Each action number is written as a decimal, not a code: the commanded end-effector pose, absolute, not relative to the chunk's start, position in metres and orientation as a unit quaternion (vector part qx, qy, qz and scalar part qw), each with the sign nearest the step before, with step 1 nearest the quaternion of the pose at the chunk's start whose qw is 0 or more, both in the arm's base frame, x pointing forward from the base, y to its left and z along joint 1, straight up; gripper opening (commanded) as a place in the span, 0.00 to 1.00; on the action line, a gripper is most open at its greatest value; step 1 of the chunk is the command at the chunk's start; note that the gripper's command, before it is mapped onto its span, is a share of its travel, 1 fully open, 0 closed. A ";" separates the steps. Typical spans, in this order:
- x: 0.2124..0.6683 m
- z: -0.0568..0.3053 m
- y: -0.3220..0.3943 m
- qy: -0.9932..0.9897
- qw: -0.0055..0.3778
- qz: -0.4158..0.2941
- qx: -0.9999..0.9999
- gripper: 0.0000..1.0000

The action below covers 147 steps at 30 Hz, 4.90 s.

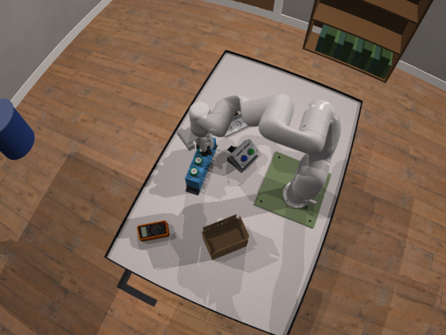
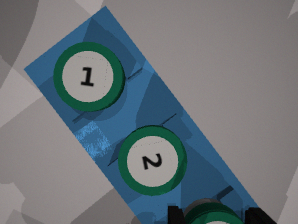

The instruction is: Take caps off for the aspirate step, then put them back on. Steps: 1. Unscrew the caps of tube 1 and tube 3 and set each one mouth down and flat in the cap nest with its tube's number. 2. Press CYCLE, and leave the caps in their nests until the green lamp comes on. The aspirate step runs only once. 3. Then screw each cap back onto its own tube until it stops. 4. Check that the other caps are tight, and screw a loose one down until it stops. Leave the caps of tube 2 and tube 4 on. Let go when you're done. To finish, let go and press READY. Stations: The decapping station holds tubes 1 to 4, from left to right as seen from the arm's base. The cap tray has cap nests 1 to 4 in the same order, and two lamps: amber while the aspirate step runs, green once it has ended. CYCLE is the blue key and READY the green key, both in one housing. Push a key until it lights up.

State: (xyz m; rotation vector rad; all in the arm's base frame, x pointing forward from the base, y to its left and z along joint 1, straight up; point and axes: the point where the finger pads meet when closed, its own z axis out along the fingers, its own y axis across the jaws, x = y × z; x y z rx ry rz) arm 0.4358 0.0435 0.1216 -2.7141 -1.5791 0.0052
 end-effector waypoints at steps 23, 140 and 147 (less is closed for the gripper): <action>0.437 0.123 0.043 -0.592 0.000 -0.001 -0.806 0.46; 0.437 0.122 0.043 -0.581 0.001 -0.001 -0.814 0.46; 0.437 0.122 0.043 -0.679 0.000 -0.001 -0.734 0.46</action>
